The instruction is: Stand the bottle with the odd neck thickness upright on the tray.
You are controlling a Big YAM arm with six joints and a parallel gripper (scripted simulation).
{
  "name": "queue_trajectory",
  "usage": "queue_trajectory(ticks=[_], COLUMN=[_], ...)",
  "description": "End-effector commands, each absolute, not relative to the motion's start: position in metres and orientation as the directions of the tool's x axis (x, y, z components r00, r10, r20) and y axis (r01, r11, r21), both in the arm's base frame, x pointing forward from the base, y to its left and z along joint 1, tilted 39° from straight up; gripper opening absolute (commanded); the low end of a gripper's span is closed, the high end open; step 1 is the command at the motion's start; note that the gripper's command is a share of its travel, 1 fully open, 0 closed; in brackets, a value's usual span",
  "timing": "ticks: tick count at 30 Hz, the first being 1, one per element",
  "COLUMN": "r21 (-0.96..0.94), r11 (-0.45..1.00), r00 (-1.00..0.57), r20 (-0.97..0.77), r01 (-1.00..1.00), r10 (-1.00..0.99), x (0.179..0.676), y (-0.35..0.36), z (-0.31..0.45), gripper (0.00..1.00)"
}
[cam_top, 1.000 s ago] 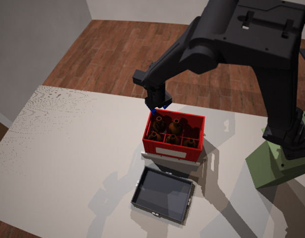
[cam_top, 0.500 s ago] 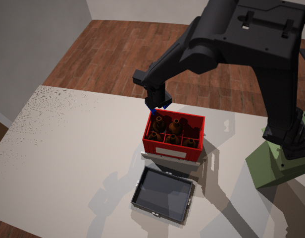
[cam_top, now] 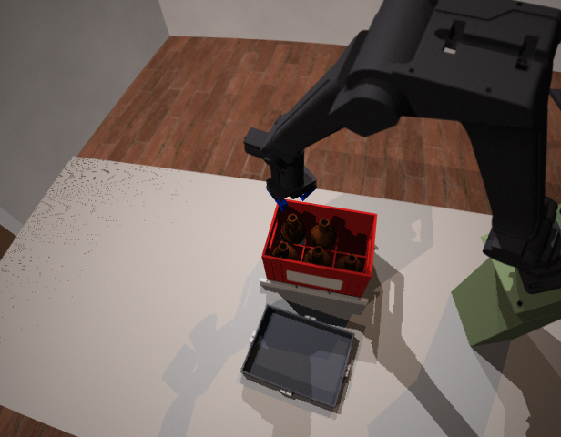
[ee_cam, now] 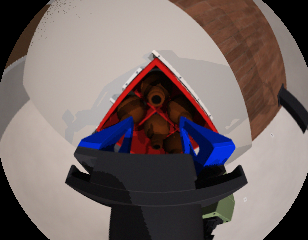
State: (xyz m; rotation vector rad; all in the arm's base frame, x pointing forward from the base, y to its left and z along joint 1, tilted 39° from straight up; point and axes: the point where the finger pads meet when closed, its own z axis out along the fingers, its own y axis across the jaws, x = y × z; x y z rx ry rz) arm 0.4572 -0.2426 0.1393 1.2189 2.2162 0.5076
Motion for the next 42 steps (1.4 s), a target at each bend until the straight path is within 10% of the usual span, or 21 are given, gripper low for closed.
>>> queue_trajectory(ticks=[1, 42], r21=[0.562, 0.57], r11=[0.526, 0.522], r00=[-0.447, -0.432], r20=[-0.286, -0.298], r01=[0.639, 0.635], r10=[0.848, 0.851], x=[0.464, 0.497], y=[-0.239, -0.243], z=[0.134, 0.114], gripper=[0.61, 0.61])
